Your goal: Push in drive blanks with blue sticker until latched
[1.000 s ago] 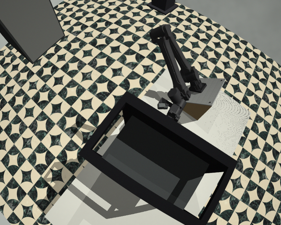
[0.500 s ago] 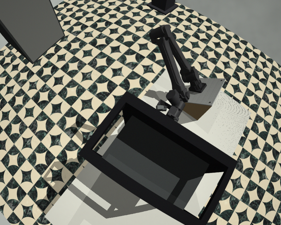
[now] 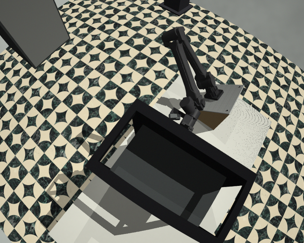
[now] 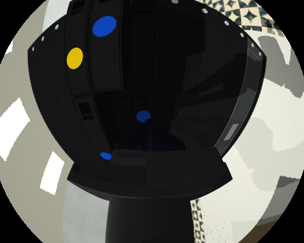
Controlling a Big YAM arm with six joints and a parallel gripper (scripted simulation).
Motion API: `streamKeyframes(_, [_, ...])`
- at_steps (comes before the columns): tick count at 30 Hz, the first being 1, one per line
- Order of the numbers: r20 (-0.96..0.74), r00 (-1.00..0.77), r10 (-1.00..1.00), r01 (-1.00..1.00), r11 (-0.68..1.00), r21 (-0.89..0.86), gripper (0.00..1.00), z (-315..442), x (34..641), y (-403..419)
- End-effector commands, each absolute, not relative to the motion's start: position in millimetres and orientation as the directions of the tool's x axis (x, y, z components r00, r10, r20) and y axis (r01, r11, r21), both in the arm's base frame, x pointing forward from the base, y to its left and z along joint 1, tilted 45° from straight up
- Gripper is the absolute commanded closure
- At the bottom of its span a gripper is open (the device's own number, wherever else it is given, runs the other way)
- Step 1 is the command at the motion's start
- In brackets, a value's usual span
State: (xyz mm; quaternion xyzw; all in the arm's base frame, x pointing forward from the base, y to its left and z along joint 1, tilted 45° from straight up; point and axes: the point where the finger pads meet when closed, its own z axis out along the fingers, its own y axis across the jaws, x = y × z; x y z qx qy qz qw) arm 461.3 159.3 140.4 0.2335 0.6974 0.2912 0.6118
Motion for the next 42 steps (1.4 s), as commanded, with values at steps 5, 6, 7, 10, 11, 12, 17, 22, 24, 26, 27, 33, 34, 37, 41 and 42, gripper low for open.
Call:
streamKeyframes(5, [-0.711,-0.120,0.693,-0.103,0.703,0.704,1.00,169,498,187])
streamKeyframes(6, [-0.711,-0.120,0.693,-0.103,0.703,0.704,1.00,169,498,187])
streamKeyframes(7, [-0.711,-0.120,0.693,-0.103,0.703,0.704,1.00,169,498,187])
streamKeyframes(10, [-0.711,-0.120,0.693,-0.103,0.703,0.704,1.00,169,498,187])
streamKeyframes(11, [-0.711,-0.120,0.693,-0.103,0.703,0.704,1.00,169,498,187])
streamKeyframes(12, [-0.711,-0.121,0.693,-0.102,0.704,0.703,1.00,169,498,188])
streamKeyframes(17, [-0.710,-0.129,0.692,-0.109,0.702,0.704,1.00,174,499,198])
streamKeyframes(22, [-0.710,-0.129,0.692,-0.109,0.702,0.704,1.00,176,500,199])
streamKeyframes(24, [-0.710,-0.129,0.692,-0.109,0.702,0.704,1.00,176,500,199])
streamKeyframes(26, [-0.710,-0.129,0.692,-0.109,0.702,0.704,1.00,176,500,199])
streamKeyframes(27, [-0.710,-0.129,0.692,-0.109,0.702,0.704,1.00,176,500,199])
streamKeyframes(33, [-0.710,-0.129,0.692,-0.109,0.702,0.704,1.00,176,500,199])
streamKeyframes(34, [-0.710,-0.129,0.692,-0.109,0.702,0.704,1.00,176,500,199])
streamKeyframes(37, [-0.710,-0.129,0.692,-0.109,0.702,0.704,1.00,176,500,199])
streamKeyframes(41, [-0.710,-0.129,0.692,-0.109,0.702,0.704,1.00,176,500,199])
streamKeyframes(42, [-0.710,-0.129,0.692,-0.109,0.702,0.704,1.00,176,500,199])
